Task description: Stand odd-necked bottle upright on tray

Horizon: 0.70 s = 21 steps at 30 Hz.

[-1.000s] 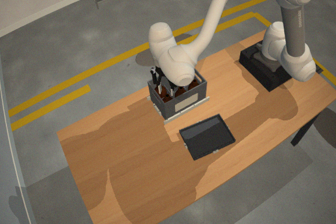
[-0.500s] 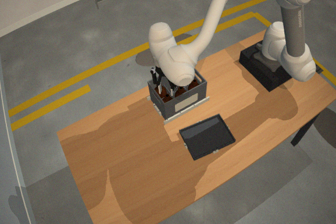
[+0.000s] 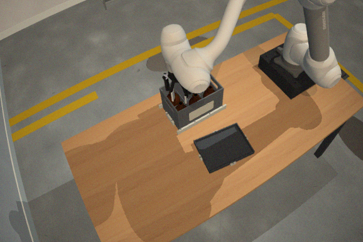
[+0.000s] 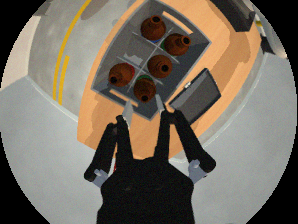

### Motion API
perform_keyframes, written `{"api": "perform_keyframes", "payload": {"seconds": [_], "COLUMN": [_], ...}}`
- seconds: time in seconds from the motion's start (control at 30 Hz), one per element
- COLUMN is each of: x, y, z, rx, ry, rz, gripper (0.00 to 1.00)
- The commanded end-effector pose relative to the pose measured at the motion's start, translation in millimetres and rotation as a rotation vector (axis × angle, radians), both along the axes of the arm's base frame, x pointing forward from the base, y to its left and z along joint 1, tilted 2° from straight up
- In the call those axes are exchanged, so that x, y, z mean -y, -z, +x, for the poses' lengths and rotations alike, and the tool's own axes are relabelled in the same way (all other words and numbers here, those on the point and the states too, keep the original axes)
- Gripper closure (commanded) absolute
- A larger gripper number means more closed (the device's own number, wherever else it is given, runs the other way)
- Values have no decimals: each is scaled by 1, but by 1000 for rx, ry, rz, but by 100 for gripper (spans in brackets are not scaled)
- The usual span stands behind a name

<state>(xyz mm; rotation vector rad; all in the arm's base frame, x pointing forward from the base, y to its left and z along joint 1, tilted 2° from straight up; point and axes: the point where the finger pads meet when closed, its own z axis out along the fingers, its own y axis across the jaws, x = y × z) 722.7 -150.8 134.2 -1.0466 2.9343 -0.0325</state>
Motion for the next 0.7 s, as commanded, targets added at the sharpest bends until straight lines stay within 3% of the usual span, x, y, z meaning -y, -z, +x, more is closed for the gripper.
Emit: {"api": "perform_keyframes", "payload": {"seconds": [0.0,0.67], "x": [-2,-4], "y": [3,3], "z": [-1,-2], "rx": [-3,-3], "ry": [3,3], "rz": [-2,-2], "gripper": [62,62]}}
